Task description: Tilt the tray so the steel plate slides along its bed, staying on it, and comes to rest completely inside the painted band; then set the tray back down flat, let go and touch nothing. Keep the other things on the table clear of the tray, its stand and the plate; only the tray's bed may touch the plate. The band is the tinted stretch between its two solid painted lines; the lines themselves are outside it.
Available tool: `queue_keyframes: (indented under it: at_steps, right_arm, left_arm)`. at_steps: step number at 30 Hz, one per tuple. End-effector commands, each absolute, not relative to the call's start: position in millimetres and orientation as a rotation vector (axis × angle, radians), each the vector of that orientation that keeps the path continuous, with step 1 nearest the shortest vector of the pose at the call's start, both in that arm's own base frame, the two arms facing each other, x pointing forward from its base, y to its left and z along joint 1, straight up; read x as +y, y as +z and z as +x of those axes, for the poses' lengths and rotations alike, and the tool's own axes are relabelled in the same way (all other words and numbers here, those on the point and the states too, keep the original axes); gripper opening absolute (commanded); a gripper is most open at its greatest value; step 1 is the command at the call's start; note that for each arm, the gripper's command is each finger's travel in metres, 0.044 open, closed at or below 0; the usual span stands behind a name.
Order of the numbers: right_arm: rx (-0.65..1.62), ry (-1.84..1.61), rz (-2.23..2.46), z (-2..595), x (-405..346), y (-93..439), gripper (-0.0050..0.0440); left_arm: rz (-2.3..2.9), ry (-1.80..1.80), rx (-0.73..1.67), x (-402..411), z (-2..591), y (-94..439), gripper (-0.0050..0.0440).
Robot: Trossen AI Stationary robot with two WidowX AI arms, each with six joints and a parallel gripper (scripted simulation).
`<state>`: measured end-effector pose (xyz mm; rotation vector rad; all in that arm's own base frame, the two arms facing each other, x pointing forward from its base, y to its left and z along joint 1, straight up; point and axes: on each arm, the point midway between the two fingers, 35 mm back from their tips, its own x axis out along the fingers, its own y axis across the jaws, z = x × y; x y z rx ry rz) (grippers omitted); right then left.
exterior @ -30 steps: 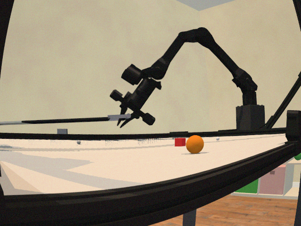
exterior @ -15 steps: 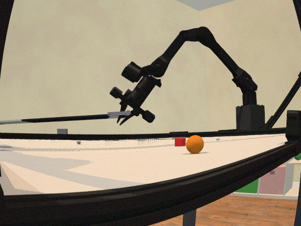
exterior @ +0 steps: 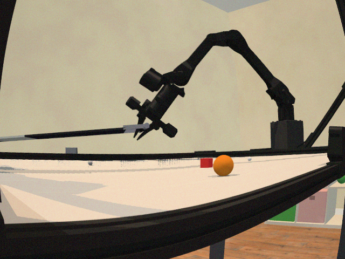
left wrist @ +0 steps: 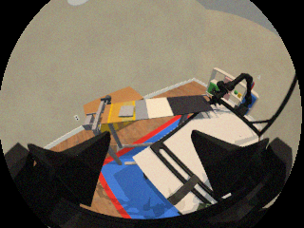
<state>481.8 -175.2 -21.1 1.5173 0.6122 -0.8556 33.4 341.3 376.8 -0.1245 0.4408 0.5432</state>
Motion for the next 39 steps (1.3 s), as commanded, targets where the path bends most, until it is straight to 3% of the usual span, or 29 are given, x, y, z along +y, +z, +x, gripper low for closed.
queue_keyframes:
  at_steps: [1, 39]
  right_arm:
    - [0.617, -0.862, 1.518, 478, -176, -13, 0.0000]
    - [0.608, -0.853, 1.520, 479, -176, 1, 0.0000]
  left_arm:
    - [-0.124, 0.541, 0.440, 341, 34, 377, 0.0440]
    - [-0.124, 0.541, 0.440, 341, 34, 377, 0.0440]
